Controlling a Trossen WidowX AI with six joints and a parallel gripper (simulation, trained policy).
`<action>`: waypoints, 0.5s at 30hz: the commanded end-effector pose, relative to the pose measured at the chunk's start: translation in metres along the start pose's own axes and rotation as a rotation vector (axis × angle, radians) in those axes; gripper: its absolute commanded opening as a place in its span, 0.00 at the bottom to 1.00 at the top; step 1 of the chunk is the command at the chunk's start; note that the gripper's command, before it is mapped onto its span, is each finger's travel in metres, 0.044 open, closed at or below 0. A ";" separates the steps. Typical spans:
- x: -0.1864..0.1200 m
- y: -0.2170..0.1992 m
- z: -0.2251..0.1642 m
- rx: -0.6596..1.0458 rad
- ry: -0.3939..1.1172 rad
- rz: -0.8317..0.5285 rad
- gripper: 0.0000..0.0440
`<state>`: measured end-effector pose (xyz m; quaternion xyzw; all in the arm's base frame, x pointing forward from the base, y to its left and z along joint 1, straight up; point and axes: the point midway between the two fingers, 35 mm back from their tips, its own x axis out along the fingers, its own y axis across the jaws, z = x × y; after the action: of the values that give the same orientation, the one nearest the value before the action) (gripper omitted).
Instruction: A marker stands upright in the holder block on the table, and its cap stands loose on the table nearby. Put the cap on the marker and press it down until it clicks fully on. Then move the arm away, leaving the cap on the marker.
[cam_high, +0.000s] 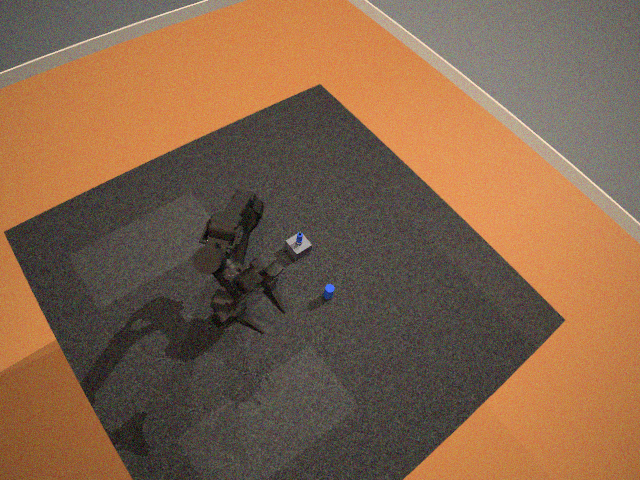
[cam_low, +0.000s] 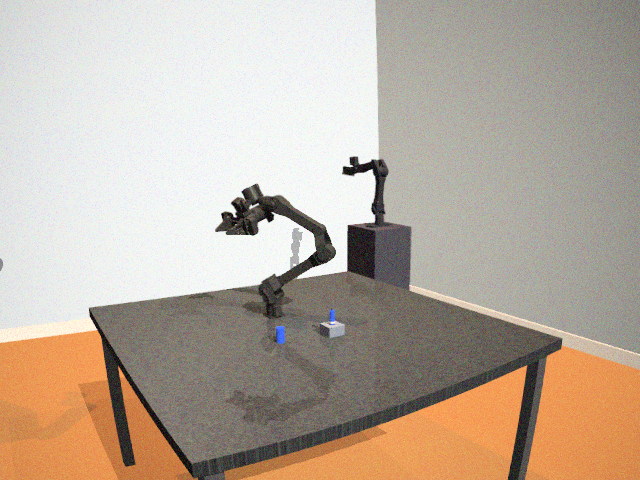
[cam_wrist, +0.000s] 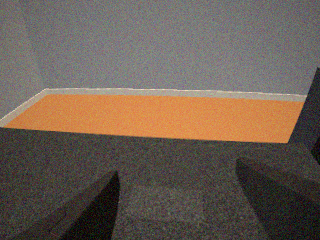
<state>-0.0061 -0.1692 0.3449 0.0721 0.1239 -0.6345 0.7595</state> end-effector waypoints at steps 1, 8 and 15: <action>0.005 0.000 -0.002 -0.004 0.027 0.042 0.73; 0.015 0.001 -0.005 -0.010 0.071 0.117 0.72; 0.026 0.003 -0.008 -0.020 0.117 0.190 0.72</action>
<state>-0.0011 -0.1870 0.3325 0.1068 0.1578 -0.5670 0.8014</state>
